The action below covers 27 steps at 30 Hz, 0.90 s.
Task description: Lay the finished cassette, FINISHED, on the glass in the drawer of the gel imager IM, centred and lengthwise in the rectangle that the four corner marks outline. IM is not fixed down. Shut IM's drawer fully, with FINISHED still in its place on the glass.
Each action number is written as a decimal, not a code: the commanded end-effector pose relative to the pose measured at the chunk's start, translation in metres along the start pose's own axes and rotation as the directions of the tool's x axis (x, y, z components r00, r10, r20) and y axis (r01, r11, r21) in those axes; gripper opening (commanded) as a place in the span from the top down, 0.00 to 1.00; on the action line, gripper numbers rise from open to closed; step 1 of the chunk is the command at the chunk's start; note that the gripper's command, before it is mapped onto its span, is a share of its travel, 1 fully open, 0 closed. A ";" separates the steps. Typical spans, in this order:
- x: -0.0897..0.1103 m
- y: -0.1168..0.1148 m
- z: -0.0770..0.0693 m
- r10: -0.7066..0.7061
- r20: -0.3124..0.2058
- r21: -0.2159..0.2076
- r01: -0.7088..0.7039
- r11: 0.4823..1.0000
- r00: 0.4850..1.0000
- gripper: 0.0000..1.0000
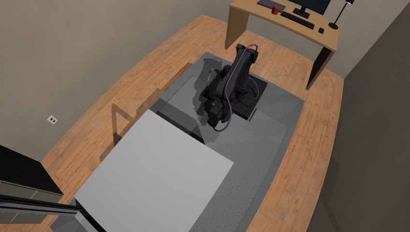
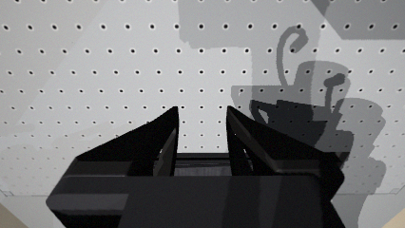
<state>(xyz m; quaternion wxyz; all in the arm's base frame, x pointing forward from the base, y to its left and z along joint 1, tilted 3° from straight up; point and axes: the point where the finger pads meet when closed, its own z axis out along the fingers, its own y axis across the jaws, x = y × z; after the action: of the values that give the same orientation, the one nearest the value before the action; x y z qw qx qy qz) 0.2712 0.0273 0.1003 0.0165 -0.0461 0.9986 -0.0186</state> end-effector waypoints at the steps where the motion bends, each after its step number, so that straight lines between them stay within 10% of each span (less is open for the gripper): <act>1: -0.013 0.002 -0.011 0.012 0.062 -0.012 -0.011 1.000 0.998 0.65; 6: -0.013 0.002 -0.011 0.012 0.062 -0.012 -0.011 1.000 0.998 0.65; 7: -0.013 0.002 -0.011 0.012 0.062 -0.012 -0.011 1.000 0.998 0.00; 27: -0.013 0.001 -0.011 0.011 0.062 -0.012 -0.011 1.000 0.998 0.00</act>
<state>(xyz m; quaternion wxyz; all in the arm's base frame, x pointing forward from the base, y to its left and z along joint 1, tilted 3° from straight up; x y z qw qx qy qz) 0.2712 0.0273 0.1003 0.0166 -0.0460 0.9986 -0.0186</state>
